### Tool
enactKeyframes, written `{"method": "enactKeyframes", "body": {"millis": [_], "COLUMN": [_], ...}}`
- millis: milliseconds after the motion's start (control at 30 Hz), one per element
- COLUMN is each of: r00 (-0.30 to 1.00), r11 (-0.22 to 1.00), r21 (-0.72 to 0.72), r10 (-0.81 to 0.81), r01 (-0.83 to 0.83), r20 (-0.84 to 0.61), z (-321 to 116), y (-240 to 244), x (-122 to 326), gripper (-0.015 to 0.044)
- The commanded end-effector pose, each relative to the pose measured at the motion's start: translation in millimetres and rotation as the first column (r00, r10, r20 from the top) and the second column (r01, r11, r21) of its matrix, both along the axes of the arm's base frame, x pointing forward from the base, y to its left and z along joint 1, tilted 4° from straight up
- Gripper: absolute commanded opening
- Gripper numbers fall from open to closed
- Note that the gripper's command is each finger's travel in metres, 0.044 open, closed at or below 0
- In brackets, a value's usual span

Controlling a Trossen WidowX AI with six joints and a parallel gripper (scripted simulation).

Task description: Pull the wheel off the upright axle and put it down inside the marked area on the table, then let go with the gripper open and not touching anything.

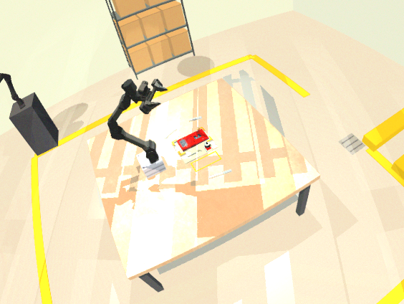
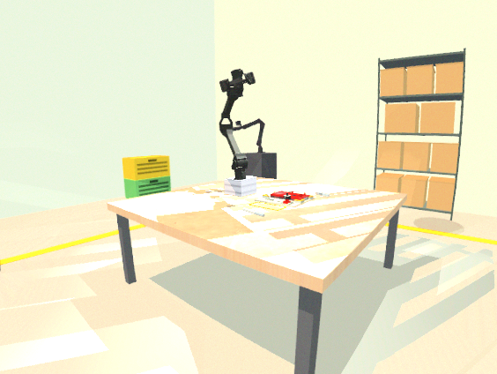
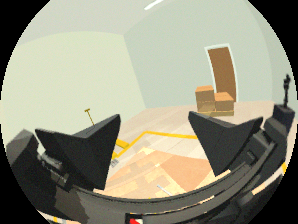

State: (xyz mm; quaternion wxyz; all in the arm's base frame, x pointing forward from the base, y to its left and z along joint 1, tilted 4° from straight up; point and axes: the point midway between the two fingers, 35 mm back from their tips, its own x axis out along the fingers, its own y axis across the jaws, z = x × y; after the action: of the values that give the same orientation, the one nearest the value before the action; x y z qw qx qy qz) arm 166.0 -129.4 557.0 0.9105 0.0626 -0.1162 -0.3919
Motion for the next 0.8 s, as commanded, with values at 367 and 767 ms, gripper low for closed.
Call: {"method": "enactKeyframes", "body": {"millis": [367, 767], "r00": [0.983, 0.949], "r11": [0.959, 0.823], "r21": [0.258, 0.556], "r10": [0.15, 0.259], "r01": [-0.118, -0.119], "r20": [-0.11, -0.18], "z": [-72.1, -168.0], "y": [-3.5, 9.2], "x": [97.1, 174.2], "gripper": [0.03, 0.03]}}
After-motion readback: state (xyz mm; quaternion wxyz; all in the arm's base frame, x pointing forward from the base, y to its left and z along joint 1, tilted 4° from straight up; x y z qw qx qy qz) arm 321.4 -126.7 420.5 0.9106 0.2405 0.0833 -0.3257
